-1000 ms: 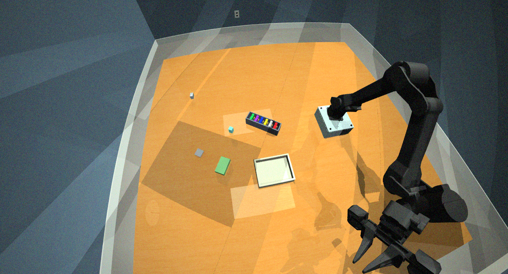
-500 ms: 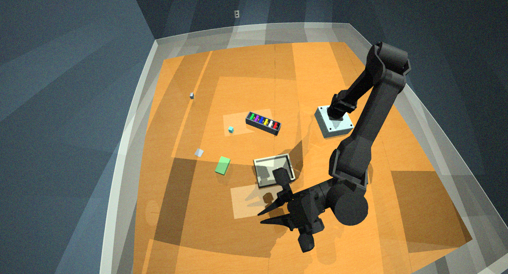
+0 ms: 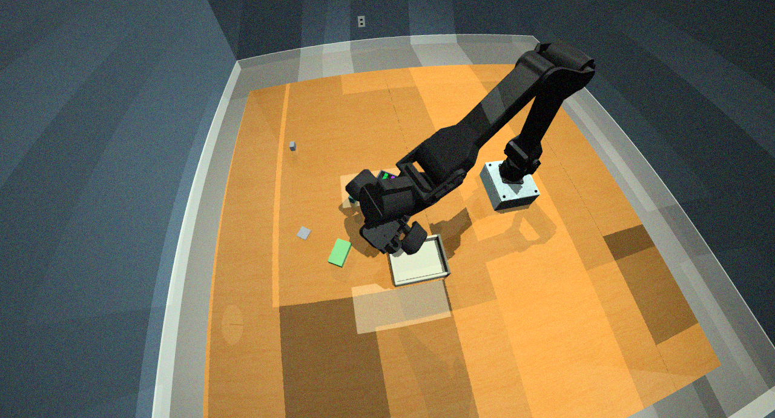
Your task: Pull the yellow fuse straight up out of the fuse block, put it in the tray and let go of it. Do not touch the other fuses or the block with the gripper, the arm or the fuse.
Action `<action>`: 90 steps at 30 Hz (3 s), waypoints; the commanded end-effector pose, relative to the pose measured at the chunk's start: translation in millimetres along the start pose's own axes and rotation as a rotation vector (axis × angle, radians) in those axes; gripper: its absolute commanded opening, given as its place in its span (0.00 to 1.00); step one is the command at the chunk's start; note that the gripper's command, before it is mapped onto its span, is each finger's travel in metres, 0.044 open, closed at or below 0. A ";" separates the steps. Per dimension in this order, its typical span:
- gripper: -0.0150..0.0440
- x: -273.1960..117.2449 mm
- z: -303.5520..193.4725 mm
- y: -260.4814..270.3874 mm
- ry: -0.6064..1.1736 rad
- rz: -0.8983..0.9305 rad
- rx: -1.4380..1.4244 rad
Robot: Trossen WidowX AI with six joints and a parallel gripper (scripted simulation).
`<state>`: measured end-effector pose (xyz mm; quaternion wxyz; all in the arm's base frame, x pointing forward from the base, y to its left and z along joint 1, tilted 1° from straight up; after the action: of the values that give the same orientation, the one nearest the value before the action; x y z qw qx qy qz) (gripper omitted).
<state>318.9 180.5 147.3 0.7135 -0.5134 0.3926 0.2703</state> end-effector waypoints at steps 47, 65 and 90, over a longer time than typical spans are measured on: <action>0.38 16.7 -144.2 -16.8 0.096 0.552 -0.189; 0.38 22.7 -145.5 -13.1 0.096 0.552 -0.189; 0.25 26.5 -146.2 -11.3 0.100 0.550 -0.184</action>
<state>300.8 38.1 106.8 0.5437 -0.4631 0.5256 0.4622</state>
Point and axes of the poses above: the point midway between the two fingers, 35 mm back from their tips, its own x axis out along the fingers, its own y axis across the jaws, z = x × y, the point moved 9 cm from there along -x, back along the fingers, and after that the axes turned 15 degrees about -x, right-handed, at the moved point
